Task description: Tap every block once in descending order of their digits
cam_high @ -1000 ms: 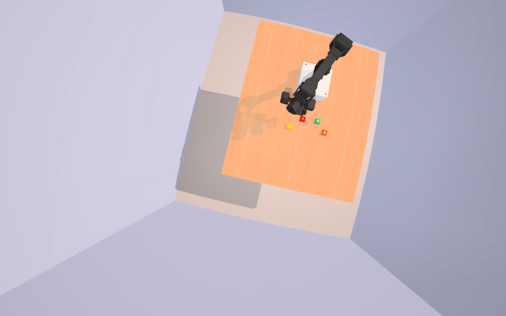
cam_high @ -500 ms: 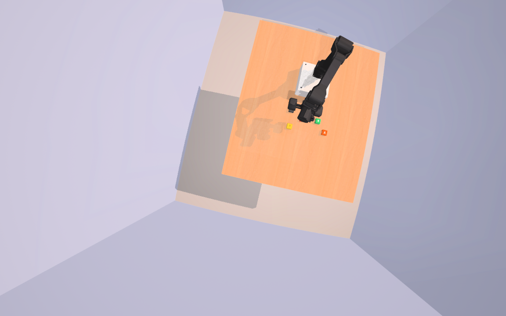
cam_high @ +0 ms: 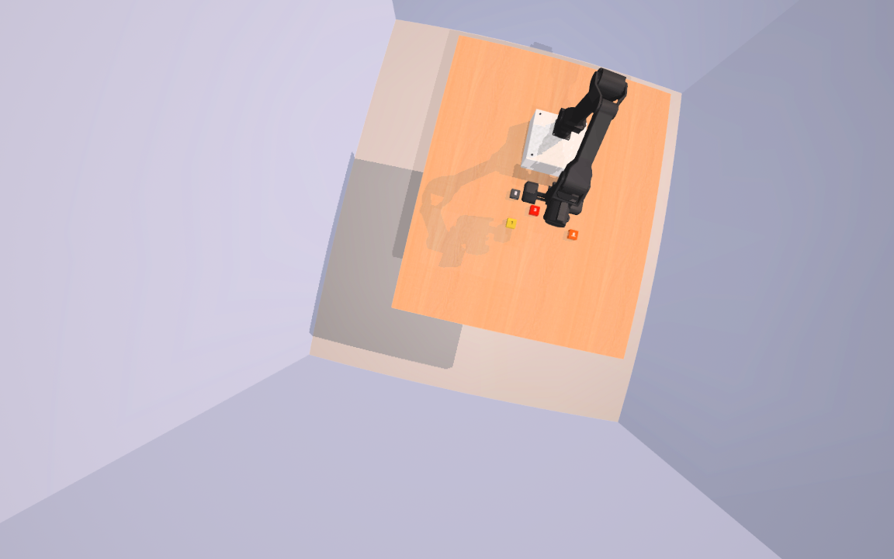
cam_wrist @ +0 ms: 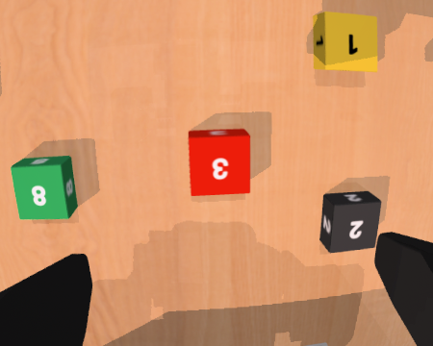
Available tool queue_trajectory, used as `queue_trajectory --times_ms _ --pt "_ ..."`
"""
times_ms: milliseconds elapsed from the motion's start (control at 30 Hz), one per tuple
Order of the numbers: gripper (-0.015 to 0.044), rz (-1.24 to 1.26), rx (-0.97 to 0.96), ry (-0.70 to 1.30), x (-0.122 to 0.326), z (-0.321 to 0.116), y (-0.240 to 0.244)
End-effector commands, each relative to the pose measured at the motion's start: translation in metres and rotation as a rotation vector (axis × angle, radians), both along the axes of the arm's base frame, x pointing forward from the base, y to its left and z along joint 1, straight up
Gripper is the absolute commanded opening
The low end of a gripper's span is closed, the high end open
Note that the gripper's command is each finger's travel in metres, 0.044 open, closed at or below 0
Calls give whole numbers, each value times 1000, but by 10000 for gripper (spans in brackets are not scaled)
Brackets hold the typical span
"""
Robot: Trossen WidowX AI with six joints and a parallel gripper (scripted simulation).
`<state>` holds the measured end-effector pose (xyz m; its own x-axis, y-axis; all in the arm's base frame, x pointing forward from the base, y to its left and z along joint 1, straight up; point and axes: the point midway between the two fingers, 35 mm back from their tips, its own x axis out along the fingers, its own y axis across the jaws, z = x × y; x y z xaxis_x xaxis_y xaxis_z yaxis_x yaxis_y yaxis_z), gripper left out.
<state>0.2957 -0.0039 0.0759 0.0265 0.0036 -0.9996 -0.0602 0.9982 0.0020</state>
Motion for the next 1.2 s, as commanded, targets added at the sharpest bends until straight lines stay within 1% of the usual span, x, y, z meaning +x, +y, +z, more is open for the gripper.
queue_trajectory --times_ms 0,300,367,500,567,1167 --pt "400 -6 0 -3 1 1 1" --pt "400 -6 0 -3 1 1 3" --pt "400 -6 2 -2 -3 1 21" --pt "400 -5 7 -1 -20 1 75" --pt "400 -5 8 0 -27 1 90" --pt "400 -5 9 0 -28 1 92"
